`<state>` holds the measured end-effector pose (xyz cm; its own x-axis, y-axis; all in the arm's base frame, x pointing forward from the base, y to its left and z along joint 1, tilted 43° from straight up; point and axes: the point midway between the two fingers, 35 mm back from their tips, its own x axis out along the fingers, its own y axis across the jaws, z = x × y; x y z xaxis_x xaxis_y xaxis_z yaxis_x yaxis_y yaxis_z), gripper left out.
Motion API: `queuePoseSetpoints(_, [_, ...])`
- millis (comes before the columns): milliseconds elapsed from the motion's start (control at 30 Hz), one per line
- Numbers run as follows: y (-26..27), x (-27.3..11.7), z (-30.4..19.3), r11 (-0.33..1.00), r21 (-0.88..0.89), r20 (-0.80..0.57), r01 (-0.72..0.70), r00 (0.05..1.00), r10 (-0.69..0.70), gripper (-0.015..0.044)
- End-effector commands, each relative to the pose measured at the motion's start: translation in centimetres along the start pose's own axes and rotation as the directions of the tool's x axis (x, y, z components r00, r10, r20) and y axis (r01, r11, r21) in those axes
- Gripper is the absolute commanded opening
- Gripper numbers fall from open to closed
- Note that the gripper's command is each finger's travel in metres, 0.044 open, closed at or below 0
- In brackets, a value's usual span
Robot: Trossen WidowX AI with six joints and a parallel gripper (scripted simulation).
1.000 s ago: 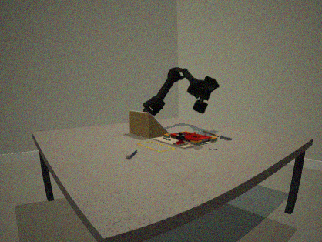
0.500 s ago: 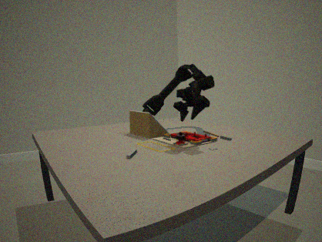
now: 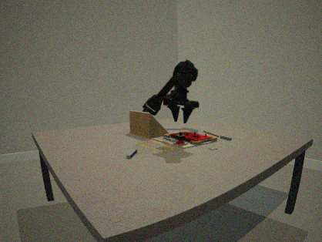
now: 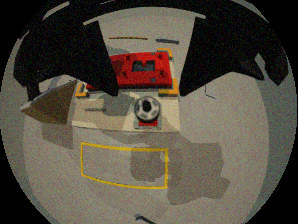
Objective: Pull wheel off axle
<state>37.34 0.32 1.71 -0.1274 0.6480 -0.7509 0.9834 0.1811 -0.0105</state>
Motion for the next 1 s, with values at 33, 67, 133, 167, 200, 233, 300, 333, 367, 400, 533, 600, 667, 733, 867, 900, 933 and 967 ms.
queuePoseSetpoints(33, [0.0, -0.1, -0.4, 1.000, -0.015, -0.016, -0.005, 1.000, 0.005, 0.0300])
queuePoseSetpoints(67, [-0.2, -0.1, -0.5, 1.000, -0.015, -0.016, -0.005, 1.000, 0.005, 0.0300])
queuePoseSetpoints(133, [-0.6, -0.1, -0.5, 1.000, -0.015, -0.016, -0.005, 1.000, 0.005, 0.0300])
queuePoseSetpoints(167, [-0.6, -0.1, -0.5, 1.000, -0.015, -0.016, -0.005, 1.000, 0.005, 0.0300])
queuePoseSetpoints(200, [-0.6, -0.1, -0.5, 1.000, -0.015, -0.016, -0.005, 1.000, 0.005, 0.0300])
queuePoseSetpoints(233, [-0.5, 0.0, -0.5, 1.000, -0.015, -0.016, -0.005, 1.000, 0.005, 0.0300])
queuePoseSetpoints(300, [-0.5, 0.5, -0.5, 1.000, -0.015, -0.016, -0.005, 1.000, 0.005, 0.0300])
queuePoseSetpoints(333, [-0.4, 0.9, -0.5, 1.000, -0.015, -0.015, -0.005, 1.000, 0.005, 0.0300])
queuePoseSetpoints(367, [-0.4, 1.4, -0.5, 1.000, -0.015, -0.015, -0.005, 1.000, 0.005, 0.0300])
queuePoseSetpoints(400, [-0.4, 2.1, -0.5, 1.000, -0.015, -0.015, -0.005, 1.000, 0.005, 0.0300])
queuePoseSetpoints(533, [-0.3, 4.9, -0.6, 1.000, -0.015, -0.016, -0.006, 1.000, 0.005, 0.0300])
queuePoseSetpoints(600, [-0.4, 6.3, -0.7, 1.000, -0.015, -0.017, -0.006, 1.000, 0.005, 0.0300])
queuePoseSetpoints(667, [-0.5, 7.0, -0.8, 1.000, -0.016, -0.018, -0.005, 1.000, 0.005, 0.0300])
queuePoseSetpoints(733, [-0.5, 7.3, -0.9, 1.000, -0.016, -0.019, -0.005, 1.000, 0.005, 0.0300])
queuePoseSetpoints(867, [-0.4, 7.0, -0.9, 1.000, -0.023, -0.014, -0.002, 1.000, 0.001, 0.0274])
queuePoseSetpoints(900, [-0.4, 7.0, -0.9, 1.000, -0.023, -0.014, -0.002, 1.000, 0.001, 0.0247])
queuePoseSetpoints(933, [-0.4, 7.0, -0.9, 1.000, -0.023, -0.014, -0.002, 1.000, 0.001, 0.0221])
queuePoseSetpoints(967, [-0.4, 7.0, -0.9, 1.000, -0.023, -0.014, -0.002, 1.000, 0.001, 0.0195])
